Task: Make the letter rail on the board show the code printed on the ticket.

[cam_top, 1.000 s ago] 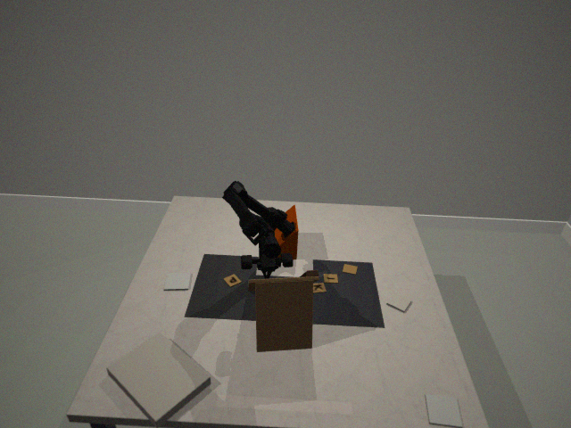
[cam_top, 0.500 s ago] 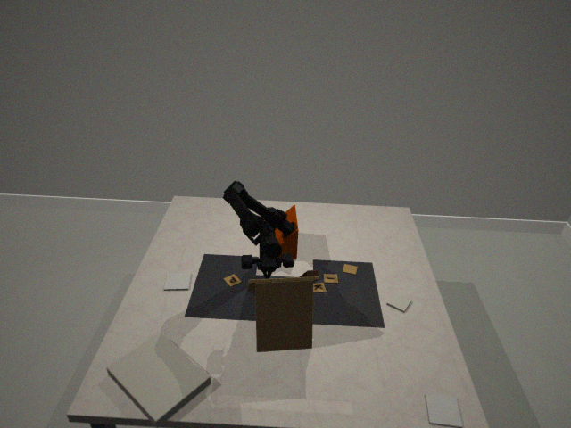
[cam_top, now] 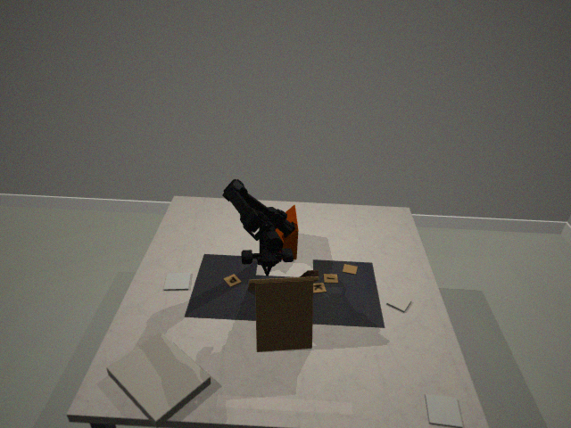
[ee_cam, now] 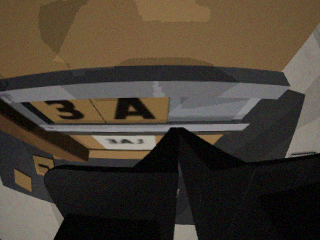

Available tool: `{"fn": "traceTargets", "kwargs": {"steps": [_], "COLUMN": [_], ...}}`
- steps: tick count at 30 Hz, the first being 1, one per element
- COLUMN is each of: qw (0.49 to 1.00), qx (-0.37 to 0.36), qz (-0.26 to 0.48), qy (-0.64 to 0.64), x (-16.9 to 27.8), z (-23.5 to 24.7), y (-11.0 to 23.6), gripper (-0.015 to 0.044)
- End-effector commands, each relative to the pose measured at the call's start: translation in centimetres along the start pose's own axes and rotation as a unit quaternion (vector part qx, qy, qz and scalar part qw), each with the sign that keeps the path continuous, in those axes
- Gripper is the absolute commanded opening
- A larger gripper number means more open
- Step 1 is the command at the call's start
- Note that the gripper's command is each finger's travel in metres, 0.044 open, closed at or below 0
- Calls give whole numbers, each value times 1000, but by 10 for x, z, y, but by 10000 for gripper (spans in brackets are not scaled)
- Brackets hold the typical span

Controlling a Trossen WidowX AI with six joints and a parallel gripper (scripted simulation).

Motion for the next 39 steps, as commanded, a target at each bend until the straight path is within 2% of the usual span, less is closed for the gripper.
{"fn": "traceTargets", "kwargs": {"steps": [1,9,11,15,20,26,28,29,39], "qw": [1000,1000,999,974,886,701,650,643,643], "qx": [-2,-2,-6,-30,-31,21,40,43,43], "qz": [-3,-3,-10,-67,-154,-258,-278,-280,-280], "qy": [-4,-4,32,212,437,665,706,711,711], "x": [3,7,7,19,39,72,80,81,81], "z": [-1,-1,0,-1,-3,-5,-5,-5,-5], "y": [5,9,13,48,89,132,141,142,142], "gripper": [0,0,53,157,289,440,440,440,440]}}
Point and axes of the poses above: the point midway between the two fingers, 35 mm back from their tips, its own y axis back along the fingers, its own z axis across the jaws, x = y × z, the point moved 3 cm from there along y, back along the fingers, and after that the axes turned 6 degrees about y, right-handed, at the moved point
